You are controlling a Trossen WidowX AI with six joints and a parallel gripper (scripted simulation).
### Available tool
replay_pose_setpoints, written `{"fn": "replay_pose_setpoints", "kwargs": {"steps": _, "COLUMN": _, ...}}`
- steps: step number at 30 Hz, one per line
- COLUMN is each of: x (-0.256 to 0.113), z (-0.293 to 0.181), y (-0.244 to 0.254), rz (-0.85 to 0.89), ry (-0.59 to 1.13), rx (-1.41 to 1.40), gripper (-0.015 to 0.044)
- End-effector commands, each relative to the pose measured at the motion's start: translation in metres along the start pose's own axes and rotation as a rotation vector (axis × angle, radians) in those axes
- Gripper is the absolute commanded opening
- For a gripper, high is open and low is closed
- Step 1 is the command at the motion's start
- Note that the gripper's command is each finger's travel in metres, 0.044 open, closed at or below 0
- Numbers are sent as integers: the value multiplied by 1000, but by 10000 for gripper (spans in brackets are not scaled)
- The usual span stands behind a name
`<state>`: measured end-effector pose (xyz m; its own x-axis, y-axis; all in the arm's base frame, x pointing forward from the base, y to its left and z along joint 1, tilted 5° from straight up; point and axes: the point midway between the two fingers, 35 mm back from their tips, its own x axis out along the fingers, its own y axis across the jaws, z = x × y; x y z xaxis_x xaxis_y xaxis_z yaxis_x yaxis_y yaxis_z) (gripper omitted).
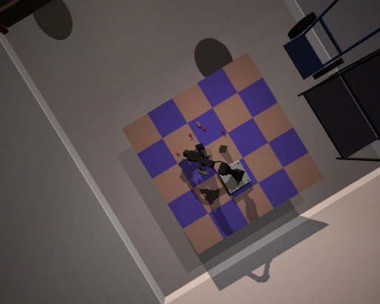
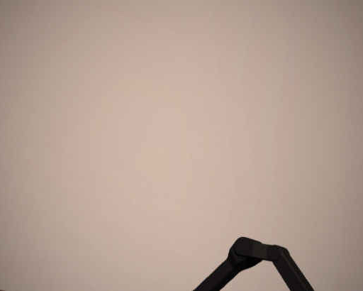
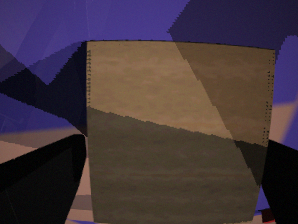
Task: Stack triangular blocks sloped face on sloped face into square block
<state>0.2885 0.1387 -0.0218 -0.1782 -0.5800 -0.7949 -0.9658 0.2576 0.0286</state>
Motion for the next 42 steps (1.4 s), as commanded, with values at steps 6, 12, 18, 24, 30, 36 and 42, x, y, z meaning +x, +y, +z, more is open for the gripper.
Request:
{"fn": "replay_pose_setpoints", "kwargs": {"steps": 6, "x": 0, "z": 0, "y": 0, "rz": 0, "ry": -1, "rx": 1, "gripper": 223}}
{"fn": "replay_pose_setpoints", "kwargs": {"steps": 12, "x": -1, "z": 0, "y": 0, "rz": 0, "ry": -1, "rx": 0, "gripper": 105}}
{"fn": "replay_pose_setpoints", "kwargs": {"steps": 18, "x": -22, "z": -13, "y": -1, "rz": -12, "ry": -13, "rx": -4, "gripper": 0}}
{"fn": "replay_pose_setpoints", "kwargs": {"steps": 24, "x": -46, "z": -29, "y": -2, "rz": -26, "ry": -26, "rx": -9, "gripper": 0}}
{"fn": "replay_pose_setpoints", "kwargs": {"steps": 30, "x": -69, "z": -47, "y": 0, "rz": -40, "ry": -40, "rx": -15, "gripper": 0}}
{"fn": "replay_pose_setpoints", "kwargs": {"steps": 36, "x": -82, "z": -59, "y": 1, "rz": -48, "ry": -47, "rx": -18, "gripper": 0}}
{"fn": "replay_pose_setpoints", "kwargs": {"steps": 42, "x": -79, "z": -56, "y": 2, "rz": -42, "ry": -54, "rx": 8, "gripper": 0}}
